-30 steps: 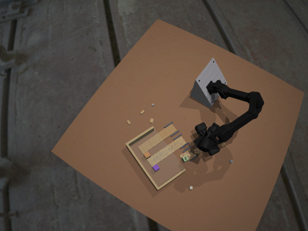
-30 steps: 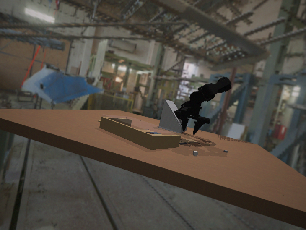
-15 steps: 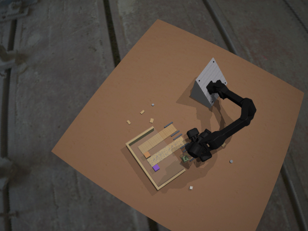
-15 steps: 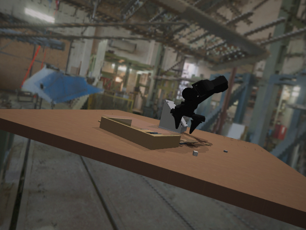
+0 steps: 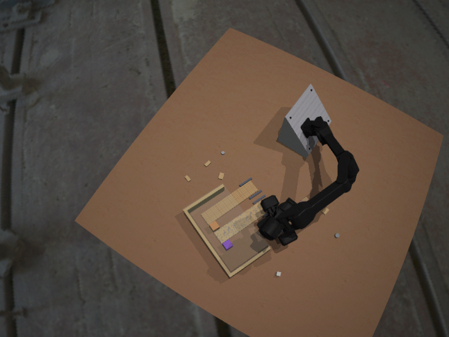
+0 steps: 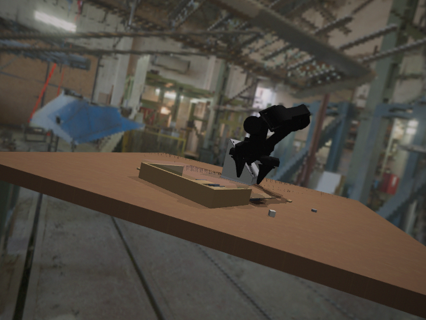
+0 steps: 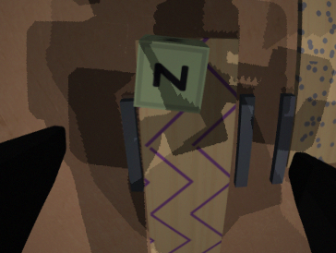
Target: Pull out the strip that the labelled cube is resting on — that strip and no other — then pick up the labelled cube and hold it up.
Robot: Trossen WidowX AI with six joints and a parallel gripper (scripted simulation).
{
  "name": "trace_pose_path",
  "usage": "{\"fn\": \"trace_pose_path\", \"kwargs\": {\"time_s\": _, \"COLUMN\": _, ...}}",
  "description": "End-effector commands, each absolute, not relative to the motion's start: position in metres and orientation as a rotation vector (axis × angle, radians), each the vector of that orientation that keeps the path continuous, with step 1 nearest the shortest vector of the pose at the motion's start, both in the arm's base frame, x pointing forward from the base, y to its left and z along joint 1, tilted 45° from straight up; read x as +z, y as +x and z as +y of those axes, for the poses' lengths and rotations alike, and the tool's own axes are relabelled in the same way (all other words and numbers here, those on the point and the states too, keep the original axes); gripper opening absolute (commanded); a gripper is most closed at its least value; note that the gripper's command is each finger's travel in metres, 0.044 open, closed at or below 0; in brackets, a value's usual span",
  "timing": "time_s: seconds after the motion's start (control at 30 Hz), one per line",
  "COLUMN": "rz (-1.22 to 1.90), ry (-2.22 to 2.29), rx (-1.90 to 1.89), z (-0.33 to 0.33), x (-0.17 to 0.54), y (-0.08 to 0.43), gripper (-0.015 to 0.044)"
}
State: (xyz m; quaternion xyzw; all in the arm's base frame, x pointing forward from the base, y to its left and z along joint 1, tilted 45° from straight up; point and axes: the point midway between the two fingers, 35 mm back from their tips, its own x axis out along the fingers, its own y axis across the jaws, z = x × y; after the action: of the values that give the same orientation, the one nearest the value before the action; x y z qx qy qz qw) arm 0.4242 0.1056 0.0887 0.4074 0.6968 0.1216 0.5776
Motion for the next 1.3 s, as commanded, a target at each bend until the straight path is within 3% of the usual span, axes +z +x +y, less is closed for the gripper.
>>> {"fn": "trace_pose_path", "kwargs": {"time_s": 0.0, "rz": 1.627, "ry": 0.952, "rx": 0.294, "z": 0.104, "x": 0.089, "y": 0.437, "gripper": 0.044}}
{"fn": "trace_pose_path", "kwargs": {"time_s": 0.1, "rz": 1.627, "ry": 0.951, "rx": 0.294, "z": 0.102, "x": 0.088, "y": 0.446, "gripper": 0.044}}
{"fn": "trace_pose_path", "kwargs": {"time_s": 0.37, "rz": 1.627, "ry": 0.951, "rx": 0.294, "z": 0.109, "x": 0.081, "y": 0.446, "gripper": 0.025}}
{"fn": "trace_pose_path", "kwargs": {"time_s": 1.27, "rz": 1.627, "ry": 0.953, "rx": 0.296, "z": 0.141, "x": 0.051, "y": 0.445, "gripper": 0.025}}
